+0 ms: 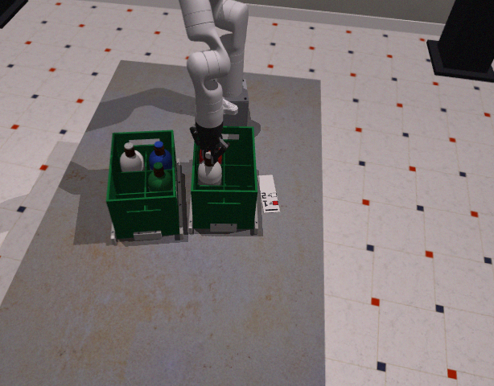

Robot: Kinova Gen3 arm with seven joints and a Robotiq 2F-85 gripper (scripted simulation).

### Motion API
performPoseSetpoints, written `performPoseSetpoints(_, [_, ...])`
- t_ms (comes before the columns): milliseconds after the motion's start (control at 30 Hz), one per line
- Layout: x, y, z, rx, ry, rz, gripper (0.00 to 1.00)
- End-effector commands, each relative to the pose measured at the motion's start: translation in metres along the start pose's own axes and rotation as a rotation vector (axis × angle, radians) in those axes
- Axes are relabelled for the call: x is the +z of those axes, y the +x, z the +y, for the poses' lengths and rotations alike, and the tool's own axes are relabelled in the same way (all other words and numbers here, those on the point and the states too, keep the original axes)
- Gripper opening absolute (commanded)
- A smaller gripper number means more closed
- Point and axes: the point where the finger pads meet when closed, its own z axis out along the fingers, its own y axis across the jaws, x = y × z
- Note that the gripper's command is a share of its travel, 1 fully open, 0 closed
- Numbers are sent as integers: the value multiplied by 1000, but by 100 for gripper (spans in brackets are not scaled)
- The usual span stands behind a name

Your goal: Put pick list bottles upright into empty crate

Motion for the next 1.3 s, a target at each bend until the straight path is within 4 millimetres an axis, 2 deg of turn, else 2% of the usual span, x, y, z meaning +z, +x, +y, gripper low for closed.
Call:
performPoseSetpoints(0, [0,0,0,0,-1,-2,10])
performPoseSetpoints(1267, [16,0,0,0,-1,-2,10])
